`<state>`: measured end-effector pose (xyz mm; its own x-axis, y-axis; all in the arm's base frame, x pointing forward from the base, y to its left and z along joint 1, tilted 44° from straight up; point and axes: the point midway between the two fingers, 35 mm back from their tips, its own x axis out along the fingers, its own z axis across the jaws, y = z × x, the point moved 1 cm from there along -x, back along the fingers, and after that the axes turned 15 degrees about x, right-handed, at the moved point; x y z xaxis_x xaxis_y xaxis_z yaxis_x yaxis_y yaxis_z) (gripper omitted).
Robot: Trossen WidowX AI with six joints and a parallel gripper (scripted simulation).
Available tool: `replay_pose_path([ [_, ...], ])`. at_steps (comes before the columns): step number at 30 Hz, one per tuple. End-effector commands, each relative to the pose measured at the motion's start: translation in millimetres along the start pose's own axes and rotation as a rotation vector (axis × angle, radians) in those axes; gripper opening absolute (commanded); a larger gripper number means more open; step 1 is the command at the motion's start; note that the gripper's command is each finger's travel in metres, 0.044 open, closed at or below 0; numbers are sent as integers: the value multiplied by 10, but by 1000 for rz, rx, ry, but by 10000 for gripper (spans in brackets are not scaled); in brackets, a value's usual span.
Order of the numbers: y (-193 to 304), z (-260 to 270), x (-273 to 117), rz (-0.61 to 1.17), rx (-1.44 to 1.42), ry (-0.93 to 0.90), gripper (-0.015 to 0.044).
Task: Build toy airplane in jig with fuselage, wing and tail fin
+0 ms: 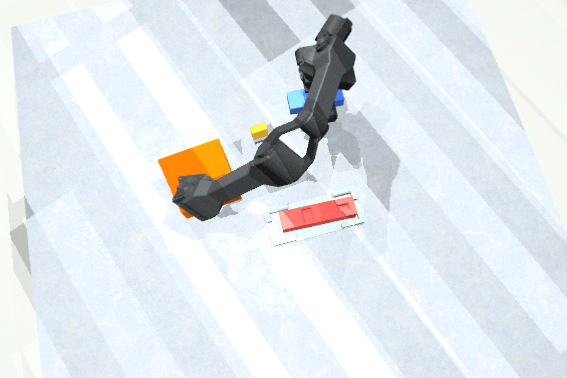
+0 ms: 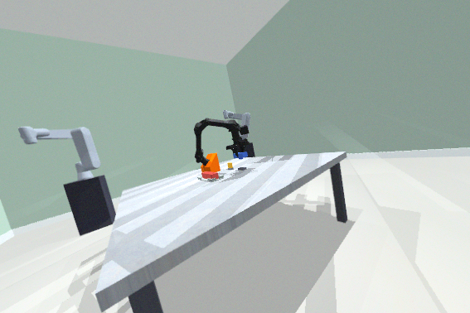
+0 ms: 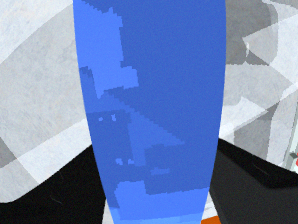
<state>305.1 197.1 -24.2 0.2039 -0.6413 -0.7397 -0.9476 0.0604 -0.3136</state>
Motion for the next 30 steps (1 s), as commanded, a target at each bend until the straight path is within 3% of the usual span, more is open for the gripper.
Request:
replay_pose_path([
  [1, 6, -1, -127, 2, 5, -1, 0],
  [12, 44, -46, -456, 9, 9, 14, 0],
  [30, -168, -520, -445, 14, 266, 4, 0],
])
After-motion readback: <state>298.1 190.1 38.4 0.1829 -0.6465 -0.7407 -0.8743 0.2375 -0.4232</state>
